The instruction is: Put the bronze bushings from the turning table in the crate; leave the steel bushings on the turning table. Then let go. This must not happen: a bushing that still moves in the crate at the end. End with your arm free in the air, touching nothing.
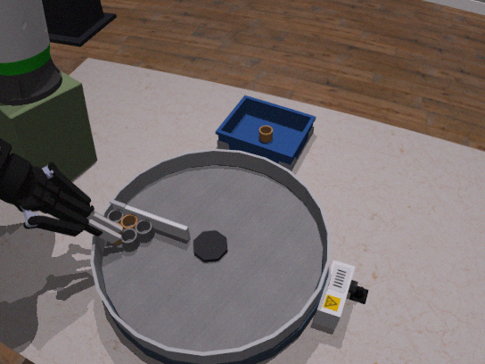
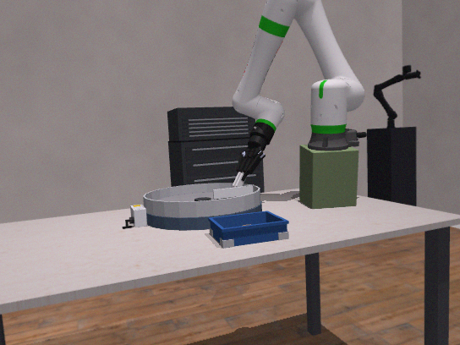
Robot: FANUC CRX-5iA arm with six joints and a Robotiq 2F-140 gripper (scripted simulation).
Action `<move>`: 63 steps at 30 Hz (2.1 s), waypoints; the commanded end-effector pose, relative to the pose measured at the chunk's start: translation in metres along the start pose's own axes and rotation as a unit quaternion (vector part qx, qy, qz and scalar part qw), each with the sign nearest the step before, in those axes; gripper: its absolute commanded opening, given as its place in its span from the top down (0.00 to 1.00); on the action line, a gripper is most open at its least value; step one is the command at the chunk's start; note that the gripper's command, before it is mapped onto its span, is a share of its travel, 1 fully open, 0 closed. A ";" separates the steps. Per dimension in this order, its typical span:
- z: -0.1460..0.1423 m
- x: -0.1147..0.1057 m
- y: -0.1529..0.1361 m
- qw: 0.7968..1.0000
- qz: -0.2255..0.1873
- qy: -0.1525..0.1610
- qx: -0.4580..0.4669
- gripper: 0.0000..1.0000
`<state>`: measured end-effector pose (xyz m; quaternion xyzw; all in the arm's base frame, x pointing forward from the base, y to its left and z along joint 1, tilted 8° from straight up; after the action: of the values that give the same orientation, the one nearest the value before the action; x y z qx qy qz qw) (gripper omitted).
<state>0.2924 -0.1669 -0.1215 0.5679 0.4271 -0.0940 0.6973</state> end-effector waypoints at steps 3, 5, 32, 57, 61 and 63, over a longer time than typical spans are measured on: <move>0.000 0.000 0.000 1.000 0.000 0.000 0.000 0.94; 0.000 0.000 0.000 1.000 0.000 0.000 0.000 0.94; 0.000 0.000 0.000 1.000 0.000 0.000 0.000 1.00; 0.000 0.000 0.000 1.000 0.000 0.000 0.000 1.00; 0.001 -0.004 0.004 1.000 0.000 0.000 0.000 1.00; 0.001 -0.009 0.007 1.000 0.000 0.000 0.000 1.00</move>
<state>0.2925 -0.1680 -0.1177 0.5676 0.4267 -0.0944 0.6977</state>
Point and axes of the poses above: the point where the finger pads meet when closed, its own x axis out along the fingers, its own z axis across the jaws, y = z × x, the point moved 1 cm from there along -x, back along the fingers, and after that the axes turned 9 degrees about -x, right-handed, at the moved point
